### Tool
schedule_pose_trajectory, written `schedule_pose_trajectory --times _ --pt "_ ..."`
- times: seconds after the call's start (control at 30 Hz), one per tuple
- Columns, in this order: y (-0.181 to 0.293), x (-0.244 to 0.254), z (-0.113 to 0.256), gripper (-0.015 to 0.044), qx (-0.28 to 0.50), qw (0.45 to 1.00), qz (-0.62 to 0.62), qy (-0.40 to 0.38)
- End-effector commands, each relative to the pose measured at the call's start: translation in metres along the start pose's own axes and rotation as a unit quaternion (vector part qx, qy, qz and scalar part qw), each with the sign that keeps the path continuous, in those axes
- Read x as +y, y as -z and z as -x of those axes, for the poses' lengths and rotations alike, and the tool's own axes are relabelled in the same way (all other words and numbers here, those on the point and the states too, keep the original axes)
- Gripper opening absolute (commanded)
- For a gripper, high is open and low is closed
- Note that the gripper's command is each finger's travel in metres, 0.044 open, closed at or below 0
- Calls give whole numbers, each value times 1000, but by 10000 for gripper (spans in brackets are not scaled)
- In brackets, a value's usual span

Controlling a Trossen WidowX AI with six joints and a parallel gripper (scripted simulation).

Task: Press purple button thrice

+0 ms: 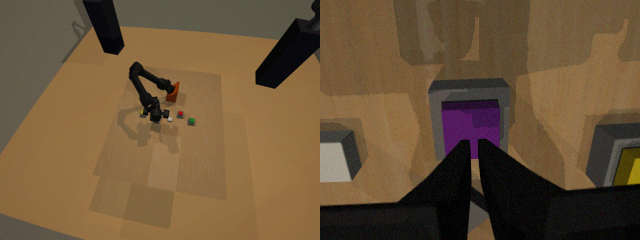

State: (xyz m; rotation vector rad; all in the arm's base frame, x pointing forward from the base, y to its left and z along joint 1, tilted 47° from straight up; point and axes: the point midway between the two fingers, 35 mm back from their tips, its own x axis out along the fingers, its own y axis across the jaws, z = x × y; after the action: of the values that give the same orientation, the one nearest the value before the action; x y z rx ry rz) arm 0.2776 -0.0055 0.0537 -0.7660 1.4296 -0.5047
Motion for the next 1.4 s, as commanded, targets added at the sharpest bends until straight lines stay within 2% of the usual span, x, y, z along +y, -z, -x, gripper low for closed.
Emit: schedule_pose_trajectory --times 0.0,0.37,1.0,1.13,1.3,1.37 --pt "1 0 -8 20 1 1000 3 1" --pt "1 0 -24 20 1 1000 3 2" --pt "1 0 -25 20 1 1000 3 2" --pt "1 0 7 20 1 1000 3 1" --pt "1 0 10 20 1 1000 3 1" --pt "-3 10 13 72 -1 1000 4 -3"
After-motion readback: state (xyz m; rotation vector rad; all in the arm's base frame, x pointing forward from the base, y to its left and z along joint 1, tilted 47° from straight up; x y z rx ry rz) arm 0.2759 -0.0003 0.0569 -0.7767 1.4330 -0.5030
